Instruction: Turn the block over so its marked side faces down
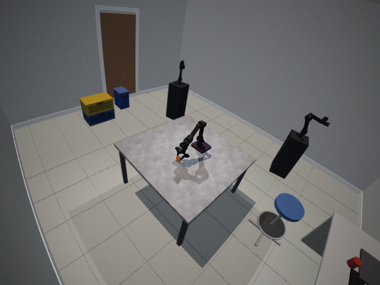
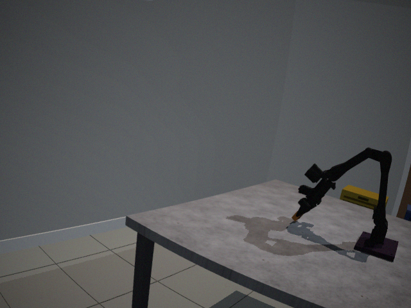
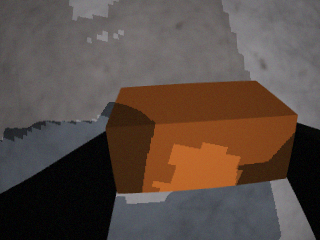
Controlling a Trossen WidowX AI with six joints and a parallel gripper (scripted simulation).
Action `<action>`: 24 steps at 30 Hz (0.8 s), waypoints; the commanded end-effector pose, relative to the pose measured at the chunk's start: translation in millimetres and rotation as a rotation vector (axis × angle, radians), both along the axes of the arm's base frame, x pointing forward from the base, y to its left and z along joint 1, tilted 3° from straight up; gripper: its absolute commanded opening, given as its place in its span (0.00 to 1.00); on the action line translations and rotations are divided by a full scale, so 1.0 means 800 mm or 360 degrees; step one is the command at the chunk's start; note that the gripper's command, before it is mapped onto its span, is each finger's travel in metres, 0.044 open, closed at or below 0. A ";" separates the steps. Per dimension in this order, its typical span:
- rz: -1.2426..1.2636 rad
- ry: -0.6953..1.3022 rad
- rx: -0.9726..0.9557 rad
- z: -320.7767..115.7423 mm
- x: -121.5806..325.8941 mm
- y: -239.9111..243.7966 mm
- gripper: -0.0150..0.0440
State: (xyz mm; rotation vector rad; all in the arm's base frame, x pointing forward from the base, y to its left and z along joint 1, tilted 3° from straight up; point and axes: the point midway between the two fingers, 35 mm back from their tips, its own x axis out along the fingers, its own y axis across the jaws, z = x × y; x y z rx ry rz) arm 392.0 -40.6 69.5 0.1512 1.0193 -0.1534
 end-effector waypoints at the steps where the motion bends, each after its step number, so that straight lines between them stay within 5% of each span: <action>1: -0.0016 -0.0093 -0.0019 0.003 -0.003 -0.001 0.25; 24: -0.0030 -0.0501 -0.0111 -0.035 0.018 -0.001 0.25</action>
